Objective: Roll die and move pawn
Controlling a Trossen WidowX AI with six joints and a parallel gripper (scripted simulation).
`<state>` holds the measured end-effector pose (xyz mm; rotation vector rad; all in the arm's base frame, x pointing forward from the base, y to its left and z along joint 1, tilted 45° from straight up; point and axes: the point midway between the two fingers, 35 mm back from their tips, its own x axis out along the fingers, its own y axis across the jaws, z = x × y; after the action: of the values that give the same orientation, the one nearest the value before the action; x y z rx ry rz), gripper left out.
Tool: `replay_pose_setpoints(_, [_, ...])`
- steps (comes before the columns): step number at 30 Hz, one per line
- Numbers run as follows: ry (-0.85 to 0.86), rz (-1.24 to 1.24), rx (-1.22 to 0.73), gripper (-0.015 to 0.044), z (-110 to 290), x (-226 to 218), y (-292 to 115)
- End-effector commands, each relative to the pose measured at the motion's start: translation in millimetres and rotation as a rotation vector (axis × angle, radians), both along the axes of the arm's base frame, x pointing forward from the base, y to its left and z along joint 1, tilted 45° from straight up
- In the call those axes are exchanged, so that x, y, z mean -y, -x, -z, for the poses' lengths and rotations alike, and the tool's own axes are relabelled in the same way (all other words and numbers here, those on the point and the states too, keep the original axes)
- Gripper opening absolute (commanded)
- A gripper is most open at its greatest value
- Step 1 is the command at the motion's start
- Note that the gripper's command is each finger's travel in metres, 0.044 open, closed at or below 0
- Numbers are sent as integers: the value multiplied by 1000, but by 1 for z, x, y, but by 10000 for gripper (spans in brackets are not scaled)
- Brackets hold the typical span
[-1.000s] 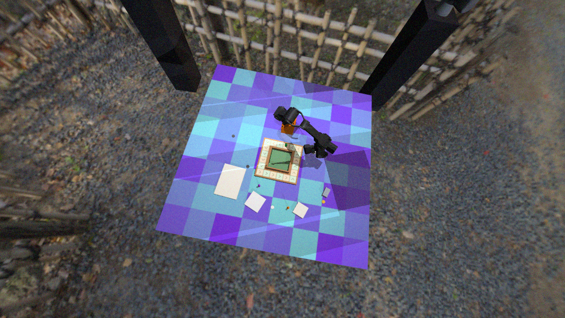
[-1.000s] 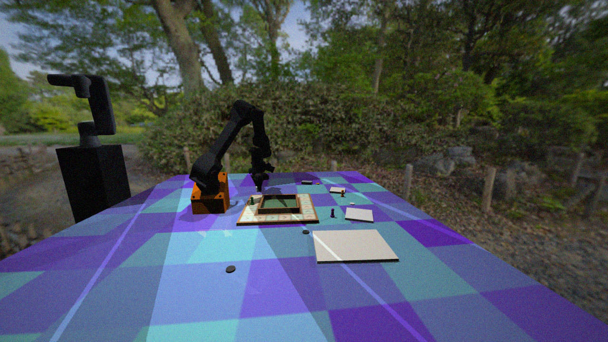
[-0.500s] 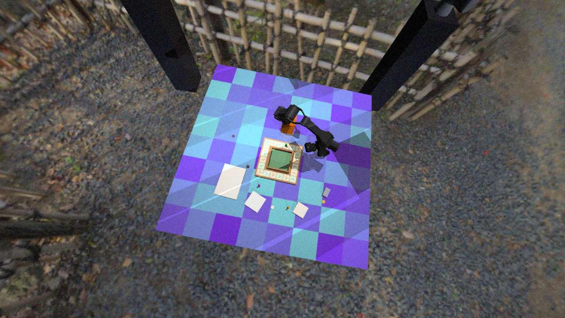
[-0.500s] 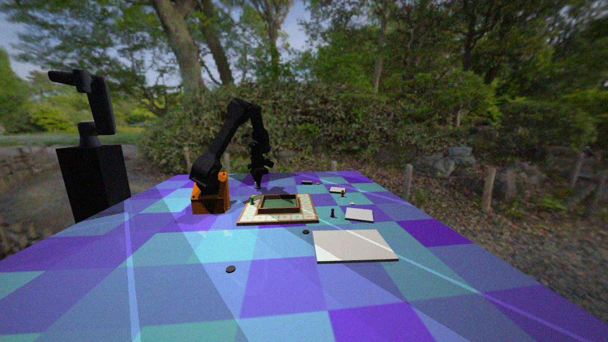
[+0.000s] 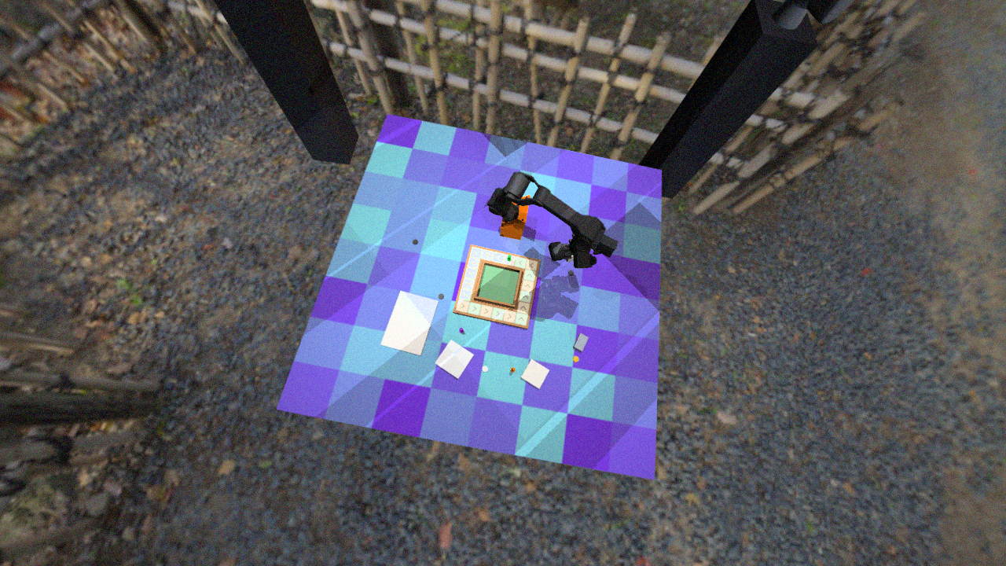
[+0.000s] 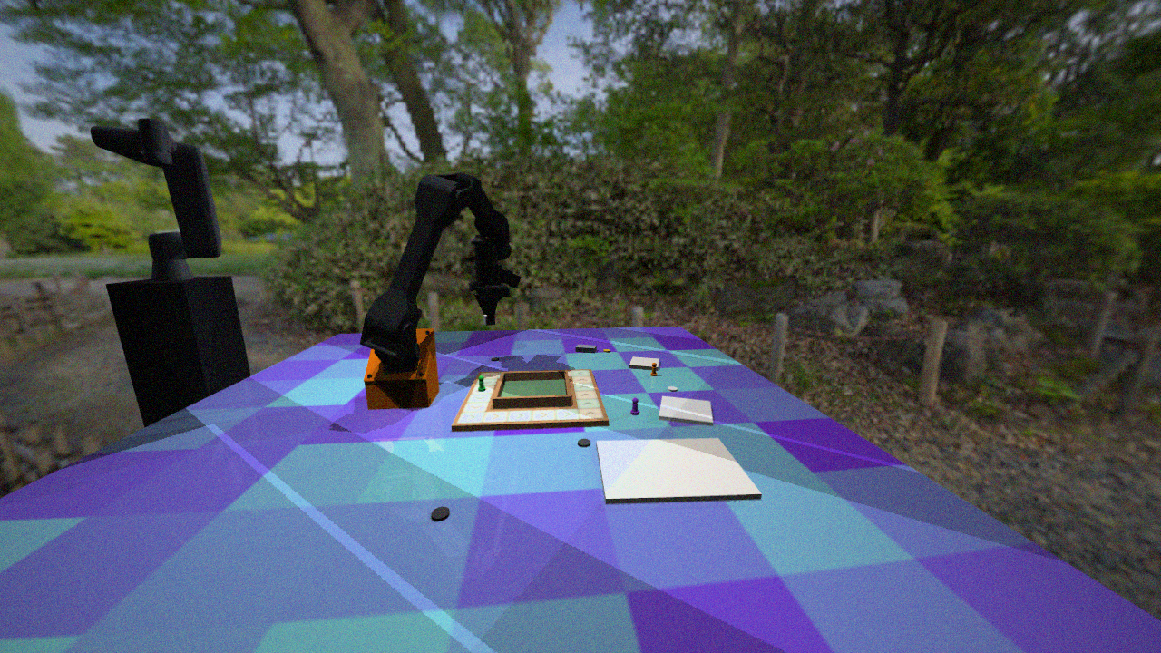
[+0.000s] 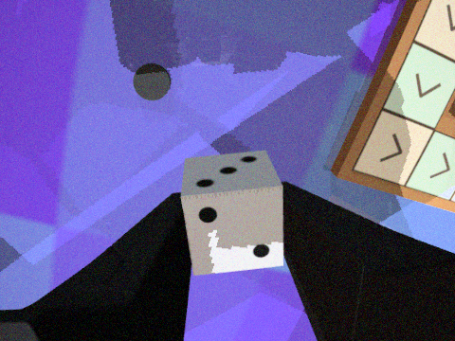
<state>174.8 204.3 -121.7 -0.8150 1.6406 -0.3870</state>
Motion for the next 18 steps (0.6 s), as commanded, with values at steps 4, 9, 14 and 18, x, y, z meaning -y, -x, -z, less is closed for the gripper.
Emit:
replay_pose_setpoints(4, [-21,-50,-53,0,-14,4,-14])
replay_pose_setpoints(9, [-38,-136,-130,0,-27,19,-31])
replay_pose_setpoints(14, [-52,-221,-205,0,-41,35,-47])
replay_pose_setpoints(18, [-61,-289,-264,0,-52,49,-58])
